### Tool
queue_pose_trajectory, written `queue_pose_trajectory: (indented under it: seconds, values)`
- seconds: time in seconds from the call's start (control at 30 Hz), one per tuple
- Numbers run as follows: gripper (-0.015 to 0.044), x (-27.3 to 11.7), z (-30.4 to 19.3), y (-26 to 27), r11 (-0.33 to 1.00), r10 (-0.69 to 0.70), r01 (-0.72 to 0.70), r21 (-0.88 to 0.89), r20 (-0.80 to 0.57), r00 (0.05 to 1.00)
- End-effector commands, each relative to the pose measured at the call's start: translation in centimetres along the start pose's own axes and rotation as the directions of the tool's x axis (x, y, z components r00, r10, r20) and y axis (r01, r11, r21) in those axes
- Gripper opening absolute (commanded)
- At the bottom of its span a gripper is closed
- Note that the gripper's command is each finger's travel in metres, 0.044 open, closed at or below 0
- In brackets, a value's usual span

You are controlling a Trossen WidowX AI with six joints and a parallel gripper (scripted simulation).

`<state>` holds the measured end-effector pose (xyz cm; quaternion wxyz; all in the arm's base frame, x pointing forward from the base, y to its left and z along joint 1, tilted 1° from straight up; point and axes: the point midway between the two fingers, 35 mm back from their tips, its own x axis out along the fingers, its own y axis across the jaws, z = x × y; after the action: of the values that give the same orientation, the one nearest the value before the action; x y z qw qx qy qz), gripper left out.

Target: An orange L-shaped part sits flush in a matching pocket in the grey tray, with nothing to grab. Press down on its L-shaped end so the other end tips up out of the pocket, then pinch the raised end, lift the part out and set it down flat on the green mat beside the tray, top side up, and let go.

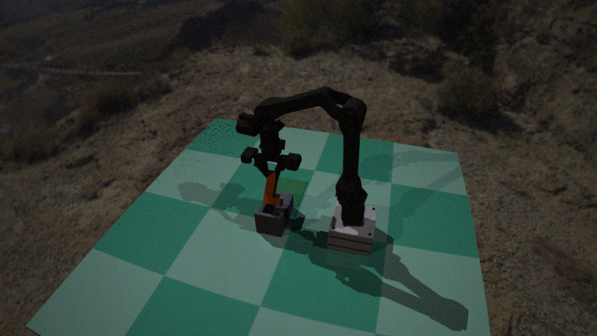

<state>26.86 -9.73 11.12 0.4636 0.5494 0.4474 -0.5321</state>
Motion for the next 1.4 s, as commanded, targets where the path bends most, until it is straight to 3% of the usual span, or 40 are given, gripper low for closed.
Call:
queue_pose_trajectory:
  seconds: [0.0,0.97,1.37]
  values:
    - [0.0000,0.1,1.6,-0.1,1.000,0.001,-0.001,0.001,-0.001,1.000]
    - [0.0000,0.1,14.1,-1.2,1.000,0.000,0.000,0.001,0.010,1.000]
    - [0.0000,0.9,14.5,-1.2,1.000,0.000,0.000,0.001,0.010,1.000]
